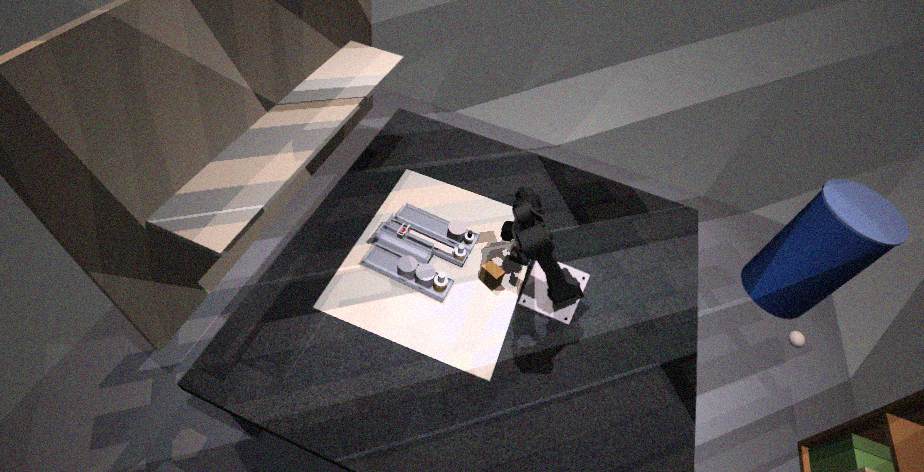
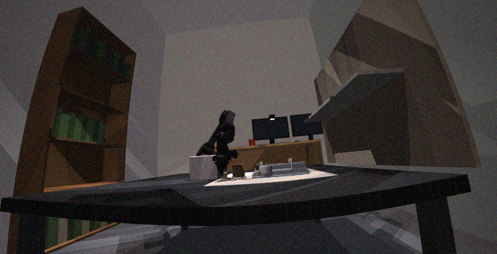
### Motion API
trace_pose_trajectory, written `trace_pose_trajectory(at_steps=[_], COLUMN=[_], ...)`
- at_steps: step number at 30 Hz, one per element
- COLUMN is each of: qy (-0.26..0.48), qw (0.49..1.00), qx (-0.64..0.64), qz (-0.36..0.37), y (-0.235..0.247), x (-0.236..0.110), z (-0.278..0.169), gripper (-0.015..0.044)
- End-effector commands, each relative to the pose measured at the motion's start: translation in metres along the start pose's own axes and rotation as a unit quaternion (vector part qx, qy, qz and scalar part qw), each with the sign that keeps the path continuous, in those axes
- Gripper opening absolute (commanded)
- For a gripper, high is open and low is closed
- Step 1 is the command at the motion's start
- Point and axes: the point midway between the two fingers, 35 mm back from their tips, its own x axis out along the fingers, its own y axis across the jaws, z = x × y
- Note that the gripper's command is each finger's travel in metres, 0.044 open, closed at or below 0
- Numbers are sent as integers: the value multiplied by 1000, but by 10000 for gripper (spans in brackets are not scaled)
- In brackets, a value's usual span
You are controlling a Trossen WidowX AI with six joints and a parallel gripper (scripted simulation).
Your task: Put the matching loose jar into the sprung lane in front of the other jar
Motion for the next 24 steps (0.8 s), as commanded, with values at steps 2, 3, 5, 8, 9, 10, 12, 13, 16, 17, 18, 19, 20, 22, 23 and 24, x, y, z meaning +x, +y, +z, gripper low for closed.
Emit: trace_pose_trajectory(at_steps=[2, 3, 5, 8, 9, 10, 12, 13, 16, 17, 18, 19, 20, 22, 23, 24], qy=[-2, -2, -2, -2, -2, -2, -2, -2, -2, -2, -2, -2, -2, -2, -2, -2], qw=[1000, 1000, 1000, 1000, 1000, 1000, 1000, 1000, 1000, 1000, 1000, 1000, 1000, 1000, 1000, 1000], qx=[1, 1, 1, 1, 1, 1, 2, 2, 2, 2, 2, 2, 2, 2, 2, 2], qz=[0, 0, 0, 0, 0, 0, 0, -1, -2, -2, -2, -2, -2, -2, -2, -2], y=[0, 0, 0, 0, 0, 0, -2, -3, -5, -6, -7, -7, -7, -8, -8, -8], x=[0, 0, 0, 0, 0, -1, -8, -13, -30, -36, -41, -47, -53, -65, -71, -77], z=[1, 1, 1, 1, 1, 1, 3, 4, 6, 7, 7, 8, 8, 8, 8, 8], gripper=[151, 145, 131, 111, 85, 59, 6, 0, 0, 0, 0, 0, 0, 0, 0, 0])
